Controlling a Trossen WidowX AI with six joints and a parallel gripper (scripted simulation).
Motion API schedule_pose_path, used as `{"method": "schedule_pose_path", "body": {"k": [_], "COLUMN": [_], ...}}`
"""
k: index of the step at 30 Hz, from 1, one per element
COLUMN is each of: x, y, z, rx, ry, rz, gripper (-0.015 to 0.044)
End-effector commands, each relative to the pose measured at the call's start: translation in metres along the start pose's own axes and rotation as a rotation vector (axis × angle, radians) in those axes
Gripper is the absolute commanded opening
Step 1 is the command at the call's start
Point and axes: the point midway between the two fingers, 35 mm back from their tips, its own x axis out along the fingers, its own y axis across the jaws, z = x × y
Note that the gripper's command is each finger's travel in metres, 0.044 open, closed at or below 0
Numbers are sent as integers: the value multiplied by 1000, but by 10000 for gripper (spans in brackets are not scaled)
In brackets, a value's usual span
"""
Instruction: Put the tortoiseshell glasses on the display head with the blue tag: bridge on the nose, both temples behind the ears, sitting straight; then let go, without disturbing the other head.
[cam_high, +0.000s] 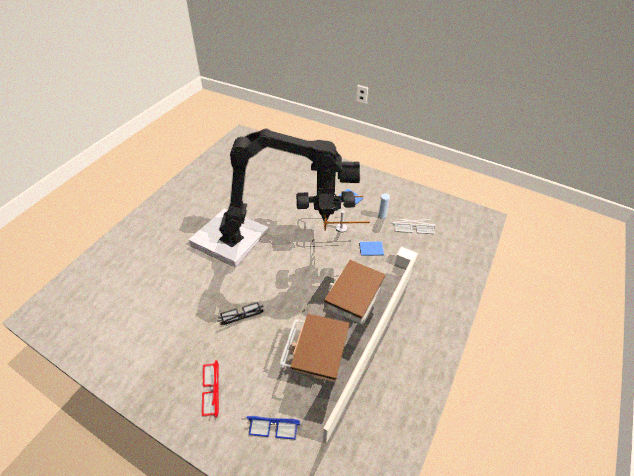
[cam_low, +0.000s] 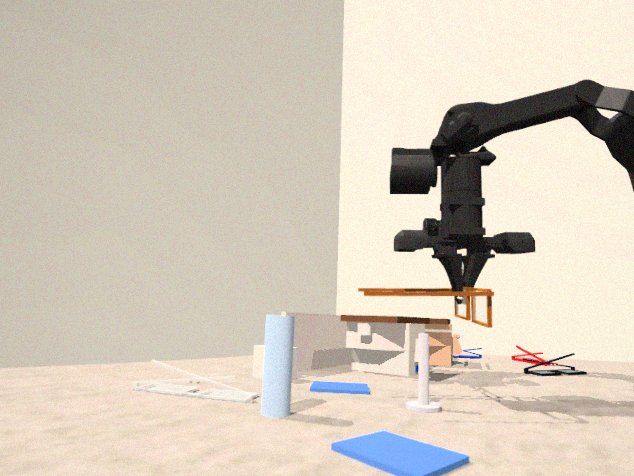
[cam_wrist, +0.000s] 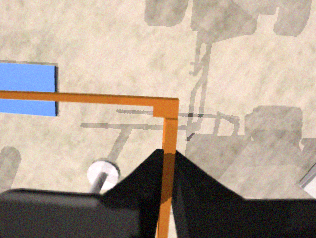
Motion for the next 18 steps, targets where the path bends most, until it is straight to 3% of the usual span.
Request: {"method": "schedule_pose_path", "body": {"k": [1, 18], "x": [-12, -43], "y": [-9, -42], "z": [-10, -42], "rx": [86, 429], "ry": [-68, -258], "rz": [31, 240], "gripper": [0, 0]}}
